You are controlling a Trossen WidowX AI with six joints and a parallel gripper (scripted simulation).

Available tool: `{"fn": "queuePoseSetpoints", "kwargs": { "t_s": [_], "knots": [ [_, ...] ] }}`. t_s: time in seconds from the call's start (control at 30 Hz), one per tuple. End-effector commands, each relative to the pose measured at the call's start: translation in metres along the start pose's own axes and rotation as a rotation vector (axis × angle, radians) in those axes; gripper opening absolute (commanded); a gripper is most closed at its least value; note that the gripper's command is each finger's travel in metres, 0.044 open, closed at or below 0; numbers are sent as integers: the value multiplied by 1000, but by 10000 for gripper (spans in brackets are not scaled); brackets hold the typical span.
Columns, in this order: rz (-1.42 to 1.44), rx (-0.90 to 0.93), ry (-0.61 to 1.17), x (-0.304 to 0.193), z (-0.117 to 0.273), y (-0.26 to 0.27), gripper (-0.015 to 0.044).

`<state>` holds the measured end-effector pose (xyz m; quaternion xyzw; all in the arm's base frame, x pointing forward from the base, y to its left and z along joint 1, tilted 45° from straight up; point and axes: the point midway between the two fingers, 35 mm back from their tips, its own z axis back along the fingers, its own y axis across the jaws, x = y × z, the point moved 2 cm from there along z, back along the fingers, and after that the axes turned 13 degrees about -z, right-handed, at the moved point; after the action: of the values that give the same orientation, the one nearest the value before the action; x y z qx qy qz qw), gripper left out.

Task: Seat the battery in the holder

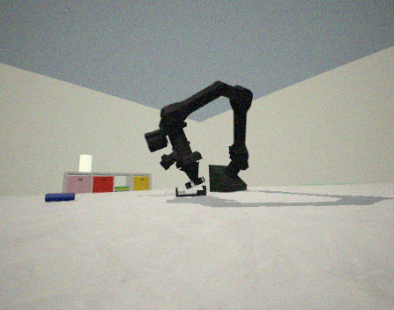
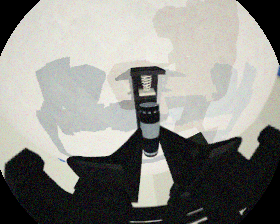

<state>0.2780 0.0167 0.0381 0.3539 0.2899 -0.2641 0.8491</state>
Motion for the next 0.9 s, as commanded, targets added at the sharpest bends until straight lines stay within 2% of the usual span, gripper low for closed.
{"fn": "queuePoseSetpoints", "kwargs": {
  "t_s": [0.0, 0.87],
  "knots": [
    [7, -9, 28, 3, -1, 1, 67],
    [14, -40, 164, 15, -8, 4, 67]
  ]
}}
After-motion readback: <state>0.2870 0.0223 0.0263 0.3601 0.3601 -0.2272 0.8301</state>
